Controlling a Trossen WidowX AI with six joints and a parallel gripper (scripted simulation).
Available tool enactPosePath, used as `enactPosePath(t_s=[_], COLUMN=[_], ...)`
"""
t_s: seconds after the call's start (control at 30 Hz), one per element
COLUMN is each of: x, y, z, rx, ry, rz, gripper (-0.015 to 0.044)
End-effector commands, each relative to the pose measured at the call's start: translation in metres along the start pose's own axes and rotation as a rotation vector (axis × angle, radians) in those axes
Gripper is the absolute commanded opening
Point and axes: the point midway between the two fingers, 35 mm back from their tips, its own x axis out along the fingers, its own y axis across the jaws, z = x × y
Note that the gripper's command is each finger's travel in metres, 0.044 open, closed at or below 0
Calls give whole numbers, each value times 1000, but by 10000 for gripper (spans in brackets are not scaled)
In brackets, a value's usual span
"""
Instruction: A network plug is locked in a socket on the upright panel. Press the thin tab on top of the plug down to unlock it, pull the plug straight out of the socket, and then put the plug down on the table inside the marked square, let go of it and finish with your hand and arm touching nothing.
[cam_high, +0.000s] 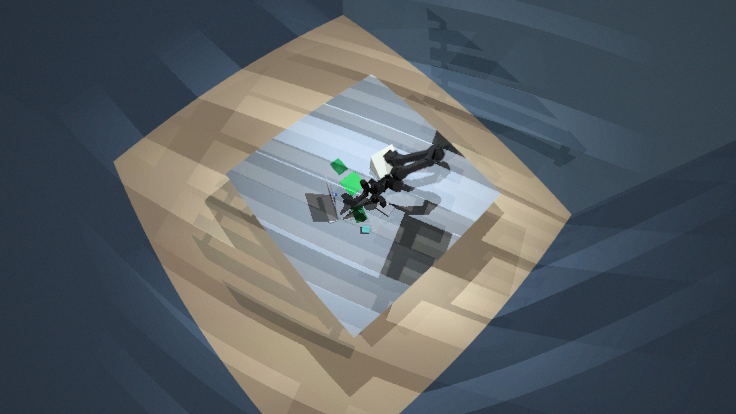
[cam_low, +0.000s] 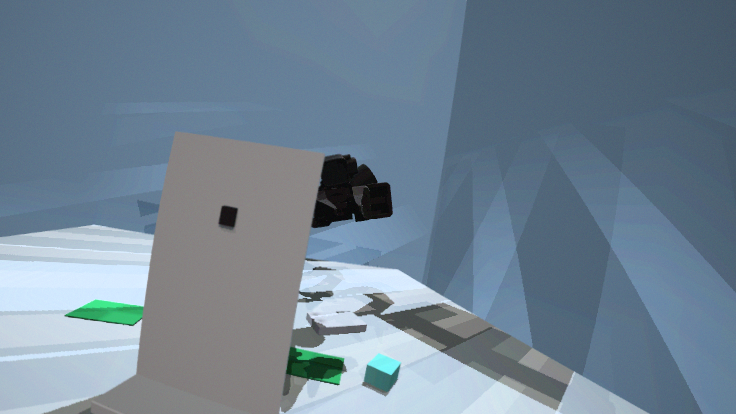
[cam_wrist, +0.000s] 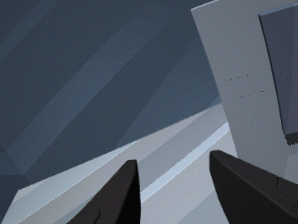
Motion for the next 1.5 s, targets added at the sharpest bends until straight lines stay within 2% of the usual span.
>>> enactPosePath(t_s=[0.0, 1.03, 1.47], x=[-3, -40, -34], y=[-16, -91, -93], z=[-3, -9, -7], rx=[156, 1228, 1251], ry=[-6, -120, -123], rz=[-16, -17, -14], gripper=[156, 156, 156])
